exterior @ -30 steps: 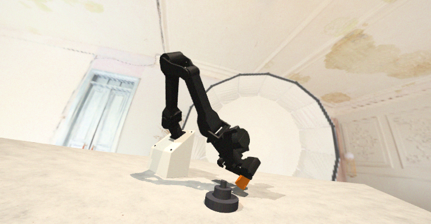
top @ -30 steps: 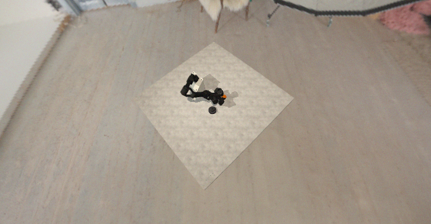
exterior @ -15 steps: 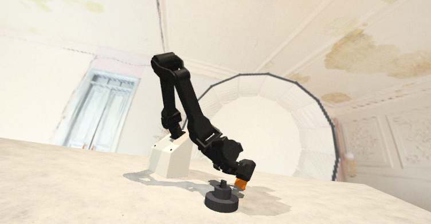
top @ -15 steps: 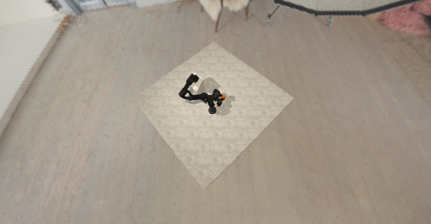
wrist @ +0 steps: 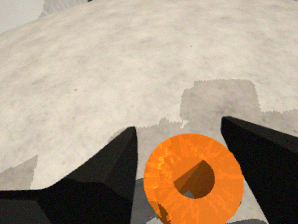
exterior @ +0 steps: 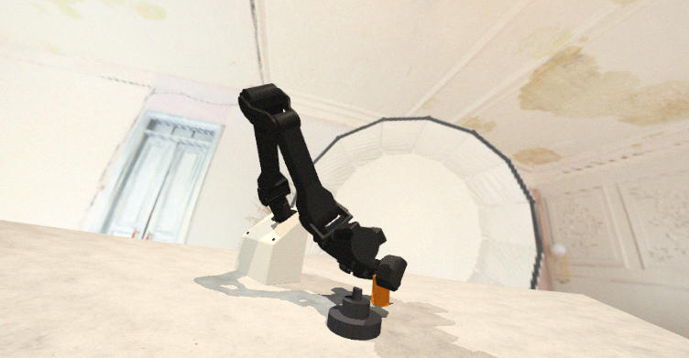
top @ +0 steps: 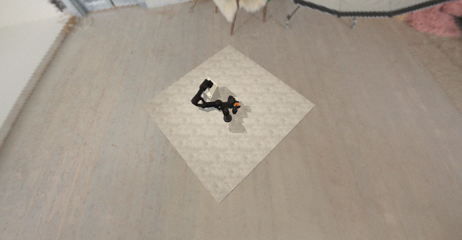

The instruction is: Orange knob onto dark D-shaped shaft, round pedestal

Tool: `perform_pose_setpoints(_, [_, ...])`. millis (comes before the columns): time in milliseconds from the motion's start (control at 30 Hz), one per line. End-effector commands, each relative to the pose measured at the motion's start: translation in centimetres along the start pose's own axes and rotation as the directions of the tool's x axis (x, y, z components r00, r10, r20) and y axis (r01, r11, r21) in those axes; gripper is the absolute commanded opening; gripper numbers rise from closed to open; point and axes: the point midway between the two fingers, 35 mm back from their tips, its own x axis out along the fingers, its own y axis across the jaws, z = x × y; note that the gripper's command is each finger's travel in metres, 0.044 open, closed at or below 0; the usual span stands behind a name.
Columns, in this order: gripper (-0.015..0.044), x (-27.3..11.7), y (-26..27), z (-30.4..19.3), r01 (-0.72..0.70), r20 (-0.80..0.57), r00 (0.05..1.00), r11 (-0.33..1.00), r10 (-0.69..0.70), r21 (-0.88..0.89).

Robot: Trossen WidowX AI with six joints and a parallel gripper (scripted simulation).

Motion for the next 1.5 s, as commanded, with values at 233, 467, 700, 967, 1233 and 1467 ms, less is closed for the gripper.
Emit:
perform_pose_setpoints(233, [0.0260,0.0,0.0,0.0,0.000,0.003,1.000,1.000,0.000,0.000])
perform_pose_setpoints(467, [0.0260,0.0,0.0,0.0,0.000,0.003,1.000,1.000,0.000,0.000])
perform_pose_setpoints(700, [0.0339,0.0,0.0,0.0,0.000,0.003,1.000,1.000,0.000,0.000])
perform_pose_setpoints(967, [0.0440,0.0,0.0,0.0,0.000,0.003,1.000,1.000,0.000,0.000])
perform_pose_setpoints(1233, [0.0440,-1.4,-0.3,3.1,-0.001,0.001,1.000,1.000,0.001,0.000])
perform_pose_setpoints(1467, [0.0440,-3.5,-0.1,7.3,0.002,0.003,1.000,1.000,-0.002,0.000])
